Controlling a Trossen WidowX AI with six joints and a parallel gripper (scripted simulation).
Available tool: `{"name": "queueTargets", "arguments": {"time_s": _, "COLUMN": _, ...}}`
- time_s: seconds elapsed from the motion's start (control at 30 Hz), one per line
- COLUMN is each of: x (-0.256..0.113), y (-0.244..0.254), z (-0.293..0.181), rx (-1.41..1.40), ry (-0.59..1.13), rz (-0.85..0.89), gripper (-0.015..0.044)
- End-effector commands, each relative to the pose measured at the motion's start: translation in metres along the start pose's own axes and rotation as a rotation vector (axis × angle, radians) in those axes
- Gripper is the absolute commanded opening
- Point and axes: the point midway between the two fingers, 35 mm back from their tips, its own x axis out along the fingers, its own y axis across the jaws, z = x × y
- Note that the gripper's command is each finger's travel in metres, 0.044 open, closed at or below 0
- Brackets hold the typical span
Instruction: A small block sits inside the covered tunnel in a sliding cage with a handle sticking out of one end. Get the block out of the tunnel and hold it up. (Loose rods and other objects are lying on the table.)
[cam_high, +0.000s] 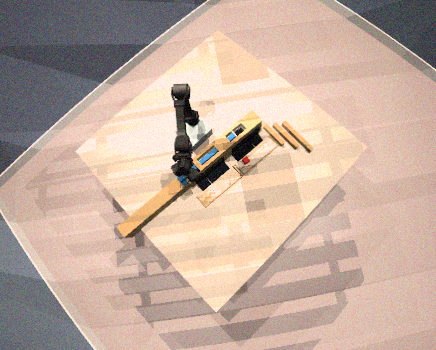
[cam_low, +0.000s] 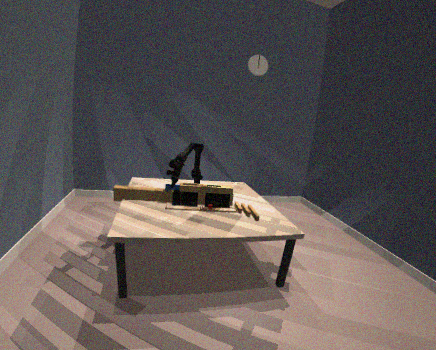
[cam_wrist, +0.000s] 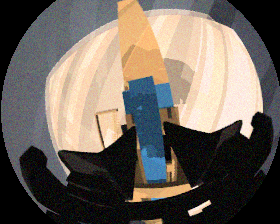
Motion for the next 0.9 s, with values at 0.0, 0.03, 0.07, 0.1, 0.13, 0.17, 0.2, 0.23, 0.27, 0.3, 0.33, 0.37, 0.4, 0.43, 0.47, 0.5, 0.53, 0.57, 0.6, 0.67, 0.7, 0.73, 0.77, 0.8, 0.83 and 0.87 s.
{"name": "queueTargets", "arguments": {"time_s": 0.0, "x": -0.005, "y": 0.003, "z": 0.003, "rx": -0.007, "ry": 0.011, "rz": 0.005, "gripper": 0.0263}}
{"name": "queueTargets", "arguments": {"time_s": 0.03, "x": -0.008, "y": 0.003, "z": 0.005, "rx": -0.011, "ry": 0.019, "rz": 0.005, "gripper": 0.0289}}
{"name": "queueTargets", "arguments": {"time_s": 0.07, "x": -0.012, "y": 0.004, "z": 0.006, "rx": -0.015, "ry": 0.028, "rz": 0.005, "gripper": 0.0315}}
{"name": "queueTargets", "arguments": {"time_s": 0.1, "x": -0.016, "y": 0.005, "z": 0.008, "rx": -0.020, "ry": 0.038, "rz": 0.005, "gripper": 0.0341}}
{"name": "queueTargets", "arguments": {"time_s": 0.13, "x": -0.021, "y": 0.006, "z": 0.010, "rx": -0.025, "ry": 0.049, "rz": 0.005, "gripper": 0.0368}}
{"name": "queueTargets", "arguments": {"time_s": 0.17, "x": -0.026, "y": 0.007, "z": 0.011, "rx": -0.029, "ry": 0.059, "rz": 0.005, "gripper": 0.0394}}
{"name": "queueTargets", "arguments": {"time_s": 0.2, "x": -0.030, "y": 0.008, "z": 0.013, "rx": -0.034, "ry": 0.070, "rz": 0.006, "gripper": 0.0420}}
{"name": "queueTargets", "arguments": {"time_s": 0.23, "x": -0.034, "y": 0.009, "z": 0.014, "rx": -0.038, "ry": 0.078, "rz": 0.006, "gripper": 0.0440}}
{"name": "queueTargets", "arguments": {"time_s": 0.27, "x": -0.036, "y": 0.009, "z": 0.015, "rx": -0.039, "ry": 0.082, "rz": 0.007, "gripper": 0.0440}}
{"name": "queueTargets", "arguments": {"time_s": 0.3, "x": -0.026, "y": 0.007, "z": 0.013, "rx": -0.028, "ry": 0.059, "rz": 0.002, "gripper": 0.0440}}
{"name": "queueTargets", "arguments": {"time_s": 0.33, "x": -0.025, "y": 0.008, "z": 0.018, "rx": -0.031, "ry": 0.063, "rz": 0.002, "gripper": 0.0440}}
{"name": "queueTargets", "arguments": {"time_s": 0.37, "x": -0.024, "y": 0.009, "z": 0.026, "rx": -0.035, "ry": 0.071, "rz": 0.004, "gripper": 0.0440}}
{"name": "queueTargets", "arguments": {"time_s": 0.4, "x": -0.022, "y": 0.009, "z": 0.034, "rx": -0.038, "ry": 0.078, "rz": 0.005, "gripper": 0.0440}}
{"name": "queueTargets", "arguments": {"time_s": 0.43, "x": -0.021, "y": 0.010, "z": 0.039, "rx": -0.041, "ry": 0.082, "rz": 0.006, "gripper": 0.0440}}
{"name": "queueTargets", "arguments": {"time_s": 0.47, "x": -0.021, "y": 0.010, "z": 0.040, "rx": -0.041, "ry": 0.083, "rz": 0.007, "gripper": 0.0440}}
{"name": "queueTargets", "arguments": {"time_s": 0.5, "x": -0.021, "y": 0.010, "z": 0.040, "rx": -0.041, "ry": 0.083, "rz": 0.007, "gripper": 0.0440}}
{"name": "queueTargets", "arguments": {"time_s": 0.53, "x": -0.021, "y": 0.010, "z": 0.040, "rx": -0.041, "ry": 0.083, "rz": 0.007, "gripper": 0.0440}}
{"name": "queueTargets", "arguments": {"time_s": 0.57, "x": -0.020, "y": 0.010, "z": 0.040, "rx": -0.041, "ry": 0.083, "rz": 0.007, "gripper": 0.0440}}
{"name": "queueTargets", "arguments": {"time_s": 0.6, "x": -0.019, "y": 0.009, "z": 0.040, "rx": -0.041, "ry": 0.083, "rz": 0.007, "gripper": 0.0440}}
{"name": "queueTargets", "arguments": {"time_s": 0.67, "x": -0.017, "y": 0.009, "z": 0.040, "rx": -0.041, "ry": 0.083, "rz": 0.007, "gripper": 0.0440}}
{"name": "queueTargets", "arguments": {"time_s": 0.7, "x": -0.016, "y": 0.009, "z": 0.039, "rx": -0.041, "ry": 0.083, "rz": 0.007, "gripper": 0.0440}}
{"name": "queueTargets", "arguments": {"time_s": 0.73, "x": -0.014, "y": 0.009, "z": 0.039, "rx": -0.041, "ry": 0.083, "rz": 0.007, "gripper": 0.0440}}
{"name": "queueTargets", "arguments": {"time_s": 0.77, "x": -0.012, "y": 0.008, "z": 0.039, "rx": -0.041, "ry": 0.083, "rz": 0.007, "gripper": 0.0440}}
{"name": "queueTargets", "arguments": {"time_s": 0.8, "x": -0.011, "y": 0.008, "z": 0.038, "rx": -0.041, "ry": 0.083, "rz": 0.007, "gripper": 0.0440}}
{"name": "queueTargets", "arguments": {"time_s": 0.83, "x": -0.009, "y": 0.008, "z": 0.038, "rx": -0.041, "ry": 0.083, "rz": 0.007, "gripper": 0.0440}}
{"name": "queueTargets", "arguments": {"time_s": 0.87, "x": -0.008, "y": 0.008, "z": 0.037, "rx": -0.041, "ry": 0.083, "rz": 0.007, "gripper": 0.0440}}
